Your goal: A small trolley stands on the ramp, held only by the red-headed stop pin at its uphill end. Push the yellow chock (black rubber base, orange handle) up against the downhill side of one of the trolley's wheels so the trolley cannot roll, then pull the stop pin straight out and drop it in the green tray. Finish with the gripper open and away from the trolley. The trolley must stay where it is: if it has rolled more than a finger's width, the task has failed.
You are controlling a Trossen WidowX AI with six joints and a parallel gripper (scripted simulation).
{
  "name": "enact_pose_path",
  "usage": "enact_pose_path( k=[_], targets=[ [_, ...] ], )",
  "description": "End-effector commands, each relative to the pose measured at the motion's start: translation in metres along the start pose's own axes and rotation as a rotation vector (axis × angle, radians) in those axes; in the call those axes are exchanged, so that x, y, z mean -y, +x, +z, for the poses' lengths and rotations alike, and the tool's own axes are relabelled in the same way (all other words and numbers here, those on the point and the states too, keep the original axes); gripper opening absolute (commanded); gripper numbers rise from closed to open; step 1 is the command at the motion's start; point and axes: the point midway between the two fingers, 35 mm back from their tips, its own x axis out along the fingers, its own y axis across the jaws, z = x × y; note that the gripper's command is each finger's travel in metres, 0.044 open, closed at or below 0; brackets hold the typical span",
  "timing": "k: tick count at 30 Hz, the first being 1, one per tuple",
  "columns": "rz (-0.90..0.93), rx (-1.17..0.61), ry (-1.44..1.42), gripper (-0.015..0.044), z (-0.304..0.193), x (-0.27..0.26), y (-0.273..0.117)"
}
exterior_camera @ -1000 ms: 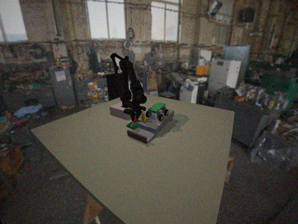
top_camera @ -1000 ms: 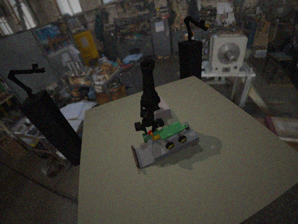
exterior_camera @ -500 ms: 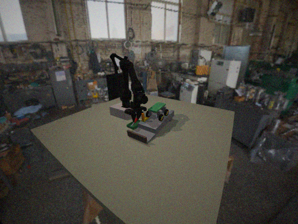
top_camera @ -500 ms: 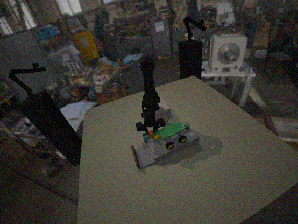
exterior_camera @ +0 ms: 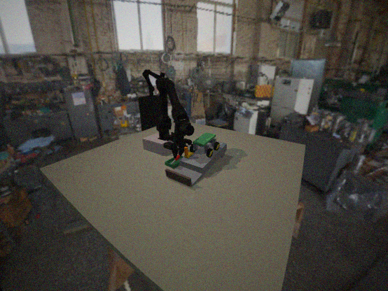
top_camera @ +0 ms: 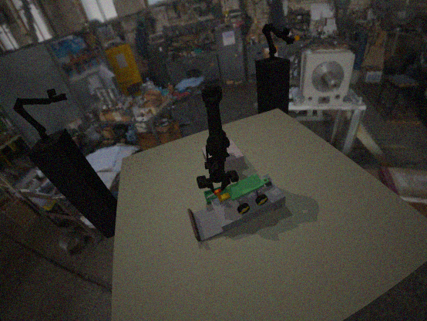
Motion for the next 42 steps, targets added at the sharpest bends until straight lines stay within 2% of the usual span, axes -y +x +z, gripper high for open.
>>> enact_pose_path(
  k=[1, 9, 15, 20, 26, 30, 42],
  targets=[
    [0.005, 0.004, 0.005, 0.0190, 0.002, 0.002, 0.002],
    [0.004, 0.004, 0.005, 0.0190, 0.003, 0.005, 0.005],
    [0.000, -0.001, 0.000, 0.0340, 0.000, 0.004, 0.003],
    [0.001, -0.001, 0.001, 0.0340, 0.000, 0.004, 0.002],
    [0.004, 0.004, 0.004, 0.0340, 0.003, 0.001, -0.018],
    [0.004, 0.004, 0.004, 0.0440, 0.004, 0.000, -0.026],
    [0.005, 0.004, 0.005, 0.0440, 0.006, -0.005, -0.065]
  ],
)
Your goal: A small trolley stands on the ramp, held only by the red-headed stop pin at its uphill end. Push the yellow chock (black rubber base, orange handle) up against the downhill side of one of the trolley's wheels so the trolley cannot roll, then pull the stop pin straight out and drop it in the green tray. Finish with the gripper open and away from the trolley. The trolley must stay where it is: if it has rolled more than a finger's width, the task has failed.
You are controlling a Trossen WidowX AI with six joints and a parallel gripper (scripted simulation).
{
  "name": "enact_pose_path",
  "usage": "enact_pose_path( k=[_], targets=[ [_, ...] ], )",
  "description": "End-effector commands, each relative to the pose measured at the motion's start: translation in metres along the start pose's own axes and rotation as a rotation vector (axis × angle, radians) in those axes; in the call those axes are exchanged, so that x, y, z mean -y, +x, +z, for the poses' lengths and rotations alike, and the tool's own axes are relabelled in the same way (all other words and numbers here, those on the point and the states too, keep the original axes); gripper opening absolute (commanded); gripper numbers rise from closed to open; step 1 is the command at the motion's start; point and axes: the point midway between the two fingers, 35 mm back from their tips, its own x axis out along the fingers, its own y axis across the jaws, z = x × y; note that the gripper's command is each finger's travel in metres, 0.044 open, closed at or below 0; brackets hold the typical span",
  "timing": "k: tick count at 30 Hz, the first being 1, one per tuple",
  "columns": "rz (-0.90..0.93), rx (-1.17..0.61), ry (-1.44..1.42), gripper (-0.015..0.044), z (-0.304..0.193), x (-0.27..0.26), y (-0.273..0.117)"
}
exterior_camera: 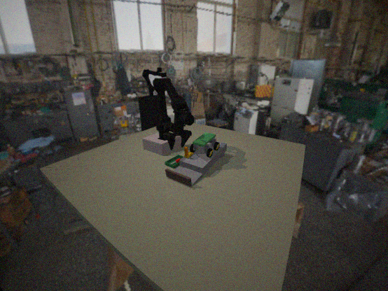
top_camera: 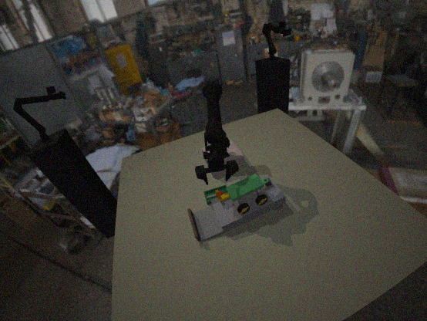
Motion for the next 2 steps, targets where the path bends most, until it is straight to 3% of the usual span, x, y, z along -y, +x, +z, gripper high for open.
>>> enact_pose_path(
  k=[1, 2],
  targets=[
    [0.007, -0.005, 0.005, 0.0440, -0.0012, -0.0037, -0.0135],
    [0.007, -0.005, 0.005, 0.0440, -0.0014, -0.0045, -0.0169]
  ],
)
